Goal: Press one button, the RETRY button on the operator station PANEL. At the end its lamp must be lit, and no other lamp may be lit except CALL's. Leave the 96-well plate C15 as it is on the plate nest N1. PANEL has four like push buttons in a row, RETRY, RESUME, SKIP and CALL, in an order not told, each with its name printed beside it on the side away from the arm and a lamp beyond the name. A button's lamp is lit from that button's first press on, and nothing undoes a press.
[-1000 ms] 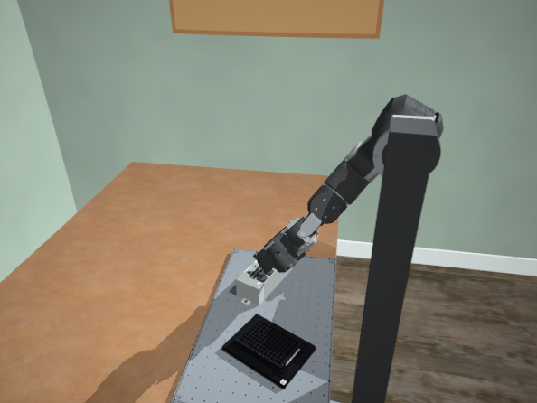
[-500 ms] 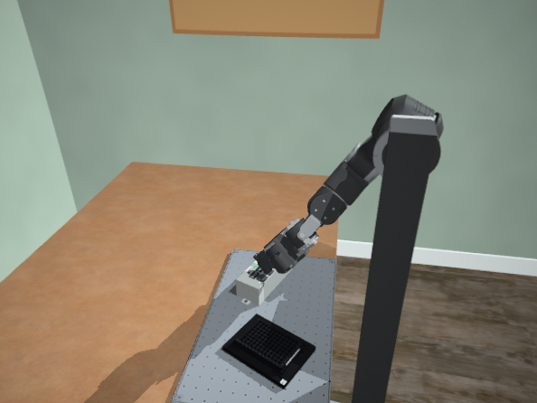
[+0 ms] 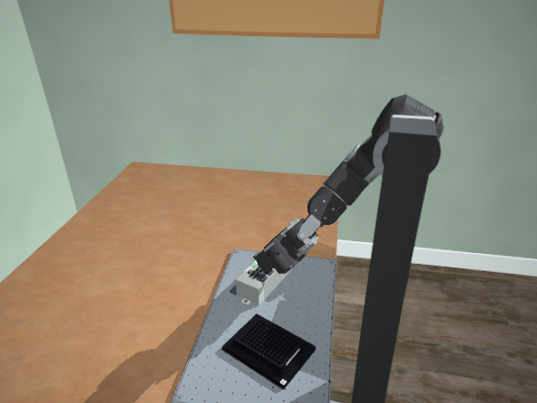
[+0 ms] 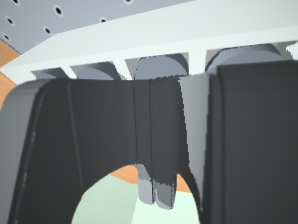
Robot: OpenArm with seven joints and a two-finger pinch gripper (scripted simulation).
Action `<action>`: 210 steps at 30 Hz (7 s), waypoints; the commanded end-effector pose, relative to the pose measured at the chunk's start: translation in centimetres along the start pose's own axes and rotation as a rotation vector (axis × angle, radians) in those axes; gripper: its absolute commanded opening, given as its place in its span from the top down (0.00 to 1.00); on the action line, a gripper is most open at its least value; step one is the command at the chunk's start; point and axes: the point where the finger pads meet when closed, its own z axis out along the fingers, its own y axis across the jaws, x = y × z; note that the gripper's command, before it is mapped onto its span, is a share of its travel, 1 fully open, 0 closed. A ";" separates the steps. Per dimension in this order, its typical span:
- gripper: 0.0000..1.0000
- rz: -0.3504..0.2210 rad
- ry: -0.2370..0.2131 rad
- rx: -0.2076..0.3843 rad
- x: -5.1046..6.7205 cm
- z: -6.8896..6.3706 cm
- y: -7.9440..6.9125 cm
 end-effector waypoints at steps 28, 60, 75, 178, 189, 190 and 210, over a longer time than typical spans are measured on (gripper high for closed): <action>1.00 0.003 -0.004 0.002 -1.6 -1.6 -0.1; 1.00 0.002 -0.005 -0.009 -1.4 -1.4 0.2; 1.00 0.000 -0.001 -0.008 -1.0 -1.4 0.1; 1.00 0.000 -0.003 -0.003 -4.4 -5.2 0.0; 1.00 0.000 -0.003 -0.003 -4.4 -5.2 0.0; 1.00 0.000 -0.003 -0.003 -4.4 -5.2 0.0; 1.00 0.000 -0.003 -0.003 -4.4 -5.2 0.0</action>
